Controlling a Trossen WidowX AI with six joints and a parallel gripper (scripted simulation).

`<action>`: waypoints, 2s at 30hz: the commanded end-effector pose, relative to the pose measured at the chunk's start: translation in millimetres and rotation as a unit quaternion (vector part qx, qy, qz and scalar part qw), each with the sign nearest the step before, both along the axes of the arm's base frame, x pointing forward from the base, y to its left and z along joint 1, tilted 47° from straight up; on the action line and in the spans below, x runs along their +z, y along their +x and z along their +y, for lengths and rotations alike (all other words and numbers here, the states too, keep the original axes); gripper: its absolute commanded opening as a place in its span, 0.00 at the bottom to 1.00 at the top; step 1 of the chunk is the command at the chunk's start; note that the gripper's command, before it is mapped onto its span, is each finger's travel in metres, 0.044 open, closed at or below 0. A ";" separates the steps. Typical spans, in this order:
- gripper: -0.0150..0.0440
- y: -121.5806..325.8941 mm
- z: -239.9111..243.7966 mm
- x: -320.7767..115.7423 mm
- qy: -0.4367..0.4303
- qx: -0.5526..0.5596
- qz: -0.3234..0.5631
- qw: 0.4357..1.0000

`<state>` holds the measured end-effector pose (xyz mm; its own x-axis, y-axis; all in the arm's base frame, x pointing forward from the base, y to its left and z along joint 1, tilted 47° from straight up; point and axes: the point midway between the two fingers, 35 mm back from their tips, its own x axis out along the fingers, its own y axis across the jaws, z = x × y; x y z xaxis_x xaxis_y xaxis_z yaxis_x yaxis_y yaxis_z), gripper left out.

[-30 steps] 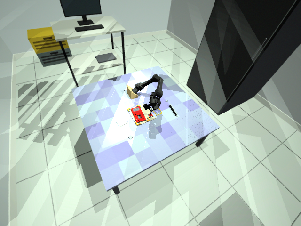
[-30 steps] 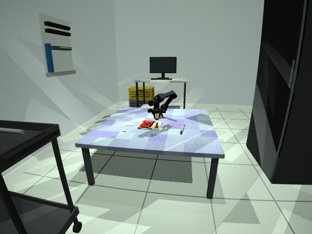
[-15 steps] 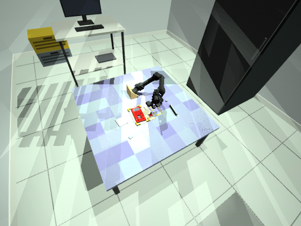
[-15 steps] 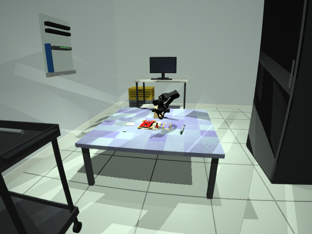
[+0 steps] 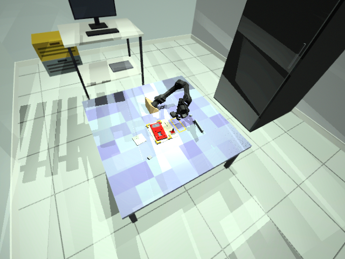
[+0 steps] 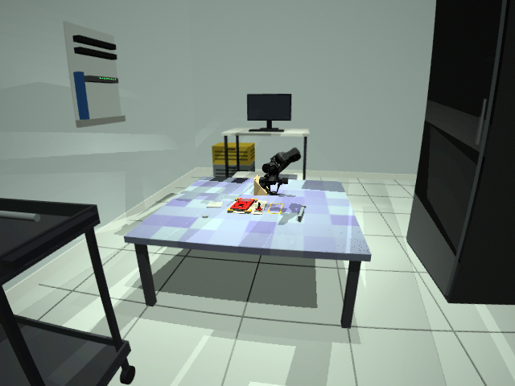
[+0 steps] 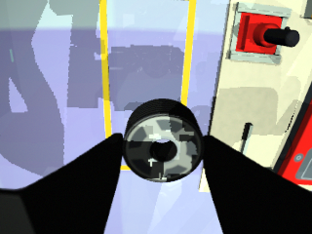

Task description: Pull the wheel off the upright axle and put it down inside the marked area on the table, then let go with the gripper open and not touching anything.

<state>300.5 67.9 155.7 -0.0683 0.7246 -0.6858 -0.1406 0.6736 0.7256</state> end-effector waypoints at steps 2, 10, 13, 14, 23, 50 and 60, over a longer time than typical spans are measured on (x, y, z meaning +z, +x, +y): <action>0.25 -12.8 6.7 7.9 0.003 -0.002 0.004 1.000; 0.25 -13.7 17.1 -1.7 0.003 -0.002 0.003 1.000; 0.25 -14.1 21.4 -5.7 0.003 -0.002 0.003 1.000; 0.25 -14.0 22.5 -6.8 0.003 -0.002 0.003 1.000; 0.25 -13.7 51.2 -34.6 0.001 -0.002 0.003 1.000; 0.76 -17.0 64.8 -46.3 0.001 0.001 0.002 1.000; 0.85 -16.7 37.6 -25.9 0.002 -0.006 0.003 1.000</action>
